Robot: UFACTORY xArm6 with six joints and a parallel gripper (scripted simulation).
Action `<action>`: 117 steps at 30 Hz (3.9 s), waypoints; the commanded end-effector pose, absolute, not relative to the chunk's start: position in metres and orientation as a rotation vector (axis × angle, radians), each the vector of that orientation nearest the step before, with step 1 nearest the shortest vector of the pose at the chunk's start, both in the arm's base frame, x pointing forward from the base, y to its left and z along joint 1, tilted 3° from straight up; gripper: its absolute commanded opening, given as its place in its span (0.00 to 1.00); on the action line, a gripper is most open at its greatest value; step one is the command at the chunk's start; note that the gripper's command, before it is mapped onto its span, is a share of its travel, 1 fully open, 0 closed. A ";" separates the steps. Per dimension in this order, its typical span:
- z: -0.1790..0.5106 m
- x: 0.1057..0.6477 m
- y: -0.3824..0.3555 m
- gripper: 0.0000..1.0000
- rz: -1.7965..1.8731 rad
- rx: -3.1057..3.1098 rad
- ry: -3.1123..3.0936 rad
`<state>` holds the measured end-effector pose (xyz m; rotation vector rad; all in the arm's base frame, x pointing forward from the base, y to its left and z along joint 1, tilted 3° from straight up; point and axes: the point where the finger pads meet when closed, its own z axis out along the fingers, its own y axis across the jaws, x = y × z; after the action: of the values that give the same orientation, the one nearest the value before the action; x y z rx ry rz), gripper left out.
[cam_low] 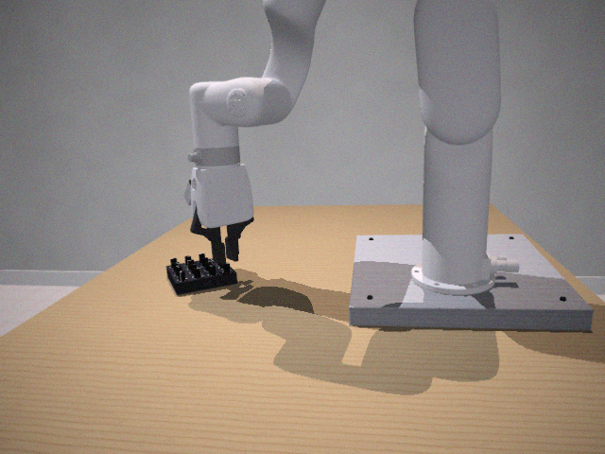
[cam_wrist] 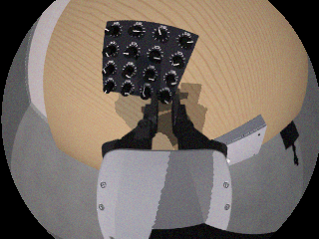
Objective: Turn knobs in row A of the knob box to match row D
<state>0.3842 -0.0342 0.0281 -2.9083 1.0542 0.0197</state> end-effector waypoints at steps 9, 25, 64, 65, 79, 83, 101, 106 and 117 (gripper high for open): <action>0.029 0.386 -0.034 0.19 0.014 -2.908 1.054; 0.020 0.386 -0.034 0.19 0.014 -2.908 1.054; 0.017 0.386 -0.034 0.19 0.014 -2.908 1.054; 0.017 0.386 -0.034 0.19 0.014 -2.908 1.054; 0.017 0.386 -0.034 0.08 0.014 -2.908 1.054; 0.017 0.386 -0.034 0.08 0.014 -2.908 1.054; 0.017 0.386 -0.034 0.08 0.014 -2.908 1.054; 0.017 0.386 -0.034 0.08 0.014 -2.910 1.046; 0.017 0.386 -0.034 0.08 0.011 -2.941 0.955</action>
<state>0.3843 -0.0336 0.0161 -2.9285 0.9977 0.0182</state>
